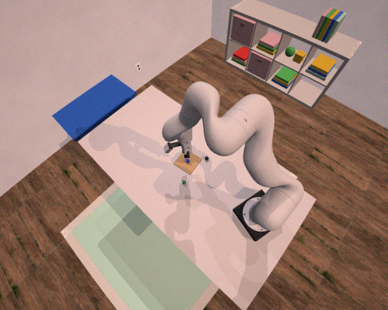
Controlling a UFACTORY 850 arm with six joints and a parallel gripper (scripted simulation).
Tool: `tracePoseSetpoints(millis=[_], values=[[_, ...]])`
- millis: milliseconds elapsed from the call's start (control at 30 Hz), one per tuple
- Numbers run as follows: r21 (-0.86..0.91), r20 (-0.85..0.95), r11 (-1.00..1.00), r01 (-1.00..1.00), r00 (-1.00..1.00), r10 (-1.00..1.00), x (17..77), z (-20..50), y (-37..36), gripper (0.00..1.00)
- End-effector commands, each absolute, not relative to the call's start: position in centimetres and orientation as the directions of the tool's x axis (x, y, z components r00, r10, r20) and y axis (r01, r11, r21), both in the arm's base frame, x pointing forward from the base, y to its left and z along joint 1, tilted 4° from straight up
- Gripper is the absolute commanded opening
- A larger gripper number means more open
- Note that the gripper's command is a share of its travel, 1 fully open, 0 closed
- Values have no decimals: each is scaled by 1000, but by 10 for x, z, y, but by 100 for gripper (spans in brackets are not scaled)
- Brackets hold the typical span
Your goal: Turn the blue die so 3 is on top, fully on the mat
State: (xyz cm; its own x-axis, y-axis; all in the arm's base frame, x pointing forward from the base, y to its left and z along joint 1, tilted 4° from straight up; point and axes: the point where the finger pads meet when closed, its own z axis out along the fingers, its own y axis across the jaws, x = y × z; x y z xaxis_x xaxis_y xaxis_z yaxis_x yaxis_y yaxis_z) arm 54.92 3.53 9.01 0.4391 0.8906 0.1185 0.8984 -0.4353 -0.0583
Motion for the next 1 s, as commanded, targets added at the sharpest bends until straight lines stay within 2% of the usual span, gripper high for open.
tracePoseSetpoints(millis=[0, 67, 100, 967], values=[[-17, 69, -448, 894, 448, 891, 559, 96, 37, 36], [-16, 69, -448, 894, 448, 891, 559, 96, 37, 36], [-16, 69, -448, 894, 448, 891, 559, 96, 37, 100], [-16, 69, -448, 894, 448, 891, 559, 119, 36, 100]])
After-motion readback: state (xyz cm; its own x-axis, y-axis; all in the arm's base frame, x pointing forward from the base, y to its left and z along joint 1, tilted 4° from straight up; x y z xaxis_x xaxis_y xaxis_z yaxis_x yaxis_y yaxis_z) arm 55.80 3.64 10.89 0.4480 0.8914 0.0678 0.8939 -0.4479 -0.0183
